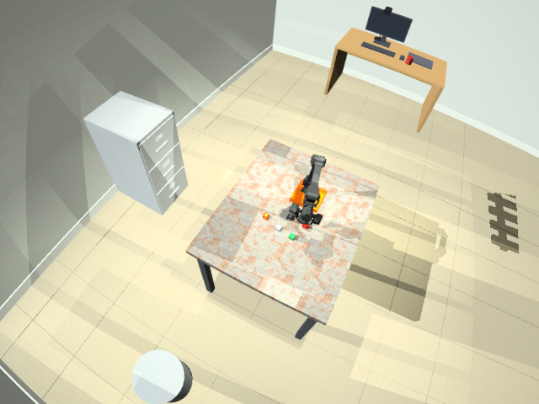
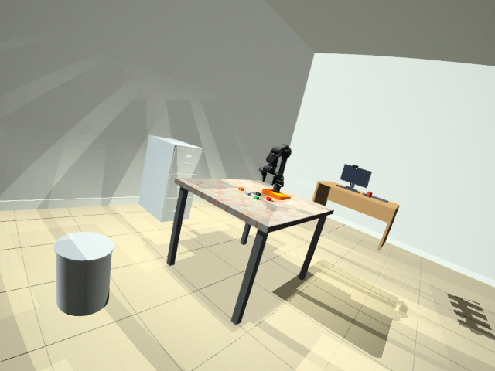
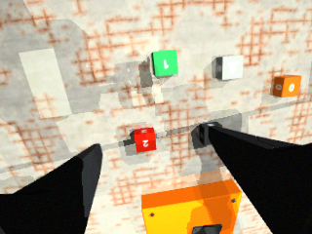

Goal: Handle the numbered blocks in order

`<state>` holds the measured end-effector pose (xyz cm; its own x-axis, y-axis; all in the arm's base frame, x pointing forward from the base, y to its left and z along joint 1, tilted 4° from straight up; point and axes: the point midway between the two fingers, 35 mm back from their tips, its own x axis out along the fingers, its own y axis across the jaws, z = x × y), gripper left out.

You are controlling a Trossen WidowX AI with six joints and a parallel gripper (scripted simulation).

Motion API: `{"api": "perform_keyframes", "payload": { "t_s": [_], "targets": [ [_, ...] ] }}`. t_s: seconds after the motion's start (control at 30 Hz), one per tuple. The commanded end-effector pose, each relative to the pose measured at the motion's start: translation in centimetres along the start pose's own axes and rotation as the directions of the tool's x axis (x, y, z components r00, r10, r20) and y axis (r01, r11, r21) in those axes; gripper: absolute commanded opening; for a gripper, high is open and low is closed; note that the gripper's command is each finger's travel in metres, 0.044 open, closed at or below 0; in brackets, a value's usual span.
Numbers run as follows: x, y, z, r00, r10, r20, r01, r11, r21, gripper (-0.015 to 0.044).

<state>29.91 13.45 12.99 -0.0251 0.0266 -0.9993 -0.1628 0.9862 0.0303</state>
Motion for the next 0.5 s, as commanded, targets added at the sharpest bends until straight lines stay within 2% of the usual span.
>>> {"api": "perform_keyframes", "payload": {
  "t_s": [0.0, 0.47],
  "targets": [
    [0.51, -2.80, 4.53, 1.000, -0.007, -0.006, 0.007, 1.000, 0.008, 0.0400],
    [0.61, -3.27, 5.22, 1.000, -0.007, -0.006, 0.007, 1.000, 0.008, 0.0400]
  ]
}}
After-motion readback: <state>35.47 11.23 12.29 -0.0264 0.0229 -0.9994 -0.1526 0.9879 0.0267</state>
